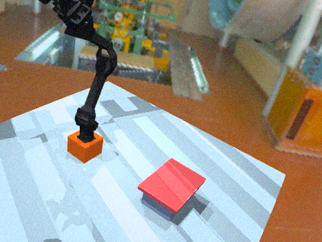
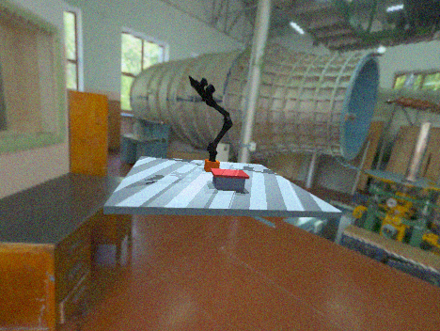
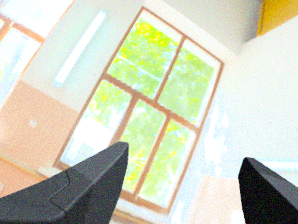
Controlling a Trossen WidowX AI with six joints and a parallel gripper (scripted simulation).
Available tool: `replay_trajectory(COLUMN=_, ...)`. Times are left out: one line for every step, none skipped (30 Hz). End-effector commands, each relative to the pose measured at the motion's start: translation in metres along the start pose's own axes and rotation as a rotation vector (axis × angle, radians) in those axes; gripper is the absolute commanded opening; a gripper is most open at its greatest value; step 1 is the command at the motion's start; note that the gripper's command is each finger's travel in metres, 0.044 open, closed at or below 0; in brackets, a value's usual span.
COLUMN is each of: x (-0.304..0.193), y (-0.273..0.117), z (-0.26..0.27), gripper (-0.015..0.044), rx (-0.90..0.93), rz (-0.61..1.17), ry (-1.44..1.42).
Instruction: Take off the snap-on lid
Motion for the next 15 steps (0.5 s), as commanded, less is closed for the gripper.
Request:
replay_trajectory(x=-0.026, y=0.001, z=0.030, gripper=0.0235, rx=0.080, rz=0.078, ry=0.232)
replay_trajectory(x=-0.033, y=0.001, z=0.041, gripper=0.0235, rx=0.106, rz=0.106, ry=0.306)
replay_trajectory(x=-0.041, y=0.000, z=0.052, gripper=0.0235, rx=0.131, rz=0.136, ry=0.378)
replay_trajectory(x=-0.048, y=-0.002, z=0.064, gripper=0.0235, rx=0.156, rz=0.167, ry=0.449)
replay_trajectory(x=-0.054, y=-0.004, z=0.075, gripper=0.0235, rx=0.180, rz=0.200, ry=0.518)
replay_trajectory(x=-0.055, y=-0.004, z=0.077, gripper=0.0235, rx=0.184, rz=0.206, ry=0.529)
replay_trajectory(x=-0.058, y=-0.005, z=0.083, gripper=0.0235, rx=0.196, rz=0.222, ry=0.562)
replay_trajectory(x=-0.063, y=-0.007, z=0.093, gripper=0.0235, rx=0.215, rz=0.251, ry=0.616)
replay_trajectory(x=-0.069, y=-0.011, z=0.106, gripper=0.0235, rx=0.237, rz=0.288, ry=0.680)
replay_trajectory(x=-0.074, y=-0.015, z=0.118, gripper=0.0235, rx=0.260, rz=0.326, ry=0.742)
replay_trajectory(x=-0.079, y=-0.019, z=0.131, gripper=0.0235, rx=0.281, rz=0.365, ry=0.802)
replay_trajectory(x=-0.083, y=-0.024, z=0.143, gripper=0.0235, rx=0.302, rz=0.407, ry=0.861)
replay_trajectory(x=-0.087, y=-0.030, z=0.156, gripper=0.0235, rx=0.322, rz=0.449, ry=0.917)
replay_trajectory(x=-0.091, y=-0.036, z=0.169, gripper=0.0235, rx=0.341, rz=0.494, ry=0.971)
replay_trajectory(x=-0.094, y=-0.043, z=0.181, gripper=0.0235, rx=0.359, rz=0.539, ry=1.023)
Point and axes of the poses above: the point midway between the two fingers, 35 mm back from their tips, its own y axis out along the fingers, its own z axis across the jaws, x = y × z, the point moved 6 cm from there along -y, back along the fingers, and after that the axes turned 1 degree about y, right-handed, at the moved point
